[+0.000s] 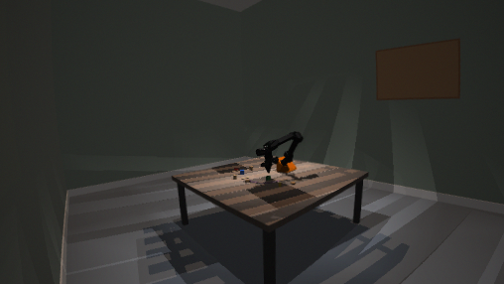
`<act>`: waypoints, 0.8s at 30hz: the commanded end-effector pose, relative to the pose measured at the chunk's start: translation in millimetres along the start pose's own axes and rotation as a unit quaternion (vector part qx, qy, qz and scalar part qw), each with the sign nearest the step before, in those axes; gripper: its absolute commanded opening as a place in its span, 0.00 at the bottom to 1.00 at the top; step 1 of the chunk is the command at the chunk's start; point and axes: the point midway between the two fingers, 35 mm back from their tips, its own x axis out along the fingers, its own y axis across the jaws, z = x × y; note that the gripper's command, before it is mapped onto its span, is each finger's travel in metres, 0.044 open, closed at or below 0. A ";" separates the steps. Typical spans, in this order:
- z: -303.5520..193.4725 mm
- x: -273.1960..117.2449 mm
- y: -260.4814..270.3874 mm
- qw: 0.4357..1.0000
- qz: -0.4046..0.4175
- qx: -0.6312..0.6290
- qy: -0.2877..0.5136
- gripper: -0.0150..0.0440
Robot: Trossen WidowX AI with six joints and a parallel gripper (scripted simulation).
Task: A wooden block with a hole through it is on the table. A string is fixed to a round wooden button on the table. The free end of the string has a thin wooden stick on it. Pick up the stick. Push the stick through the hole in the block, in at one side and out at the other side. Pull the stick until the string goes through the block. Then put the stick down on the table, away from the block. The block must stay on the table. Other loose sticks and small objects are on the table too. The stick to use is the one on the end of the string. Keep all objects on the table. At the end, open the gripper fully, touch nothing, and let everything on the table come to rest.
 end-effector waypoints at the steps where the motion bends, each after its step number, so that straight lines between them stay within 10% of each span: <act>1: 41.3 -0.6 -4.0 0.983 0.000 -0.182 0.000 0.48; 6: 101.6 -1.2 0.0 0.890 -0.004 -0.456 -0.004 0.70; 13: 103.8 -1.2 0.4 0.885 -0.004 -0.466 -0.004 1.00; 19: 103.8 -1.2 0.4 0.885 -0.004 -0.466 -0.004 1.00; 24: 103.8 -1.2 0.4 0.885 -0.004 -0.466 -0.004 0.78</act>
